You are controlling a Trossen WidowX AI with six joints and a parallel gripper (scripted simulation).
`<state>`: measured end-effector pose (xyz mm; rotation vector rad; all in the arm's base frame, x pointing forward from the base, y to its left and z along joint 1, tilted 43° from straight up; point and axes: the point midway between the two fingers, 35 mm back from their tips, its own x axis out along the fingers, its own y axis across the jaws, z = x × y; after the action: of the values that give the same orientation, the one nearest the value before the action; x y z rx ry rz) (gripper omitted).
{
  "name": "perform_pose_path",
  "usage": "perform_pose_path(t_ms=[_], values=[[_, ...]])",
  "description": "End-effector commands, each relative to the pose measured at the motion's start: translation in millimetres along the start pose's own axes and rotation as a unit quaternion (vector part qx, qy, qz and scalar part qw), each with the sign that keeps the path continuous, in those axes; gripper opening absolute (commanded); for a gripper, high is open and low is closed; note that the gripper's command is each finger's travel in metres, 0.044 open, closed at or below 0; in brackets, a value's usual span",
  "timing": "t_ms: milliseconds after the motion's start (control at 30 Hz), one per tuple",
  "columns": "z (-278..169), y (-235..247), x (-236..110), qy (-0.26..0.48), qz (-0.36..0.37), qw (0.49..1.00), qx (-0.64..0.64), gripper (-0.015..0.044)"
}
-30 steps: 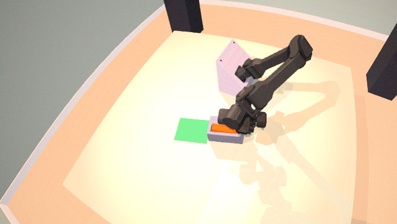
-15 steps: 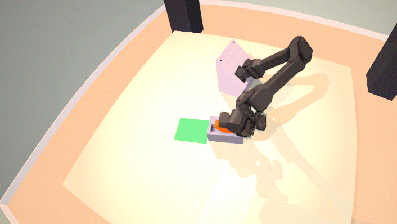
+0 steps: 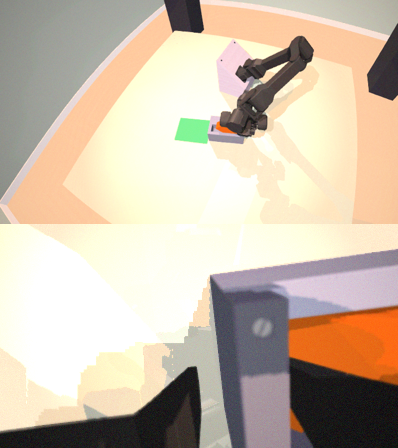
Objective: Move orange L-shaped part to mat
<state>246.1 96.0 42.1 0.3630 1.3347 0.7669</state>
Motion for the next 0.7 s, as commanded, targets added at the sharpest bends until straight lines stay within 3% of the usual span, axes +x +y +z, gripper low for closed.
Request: perform_pose_path(t_ms=[0,233,467,667], values=[[1.1,5.4,-7.0,-0.002,-0.003,1.0,-0.001,0.018],[2.8,4.5,-22.7,-0.001,-0.006,1.0,0.0,0.018],[0.9,-4.1,-103.9,-0.001,-0.005,1.0,0.0,0.018],[3.8,-5.4,-103.4,-0.008,-0.007,1.0,0.002,0.018]])
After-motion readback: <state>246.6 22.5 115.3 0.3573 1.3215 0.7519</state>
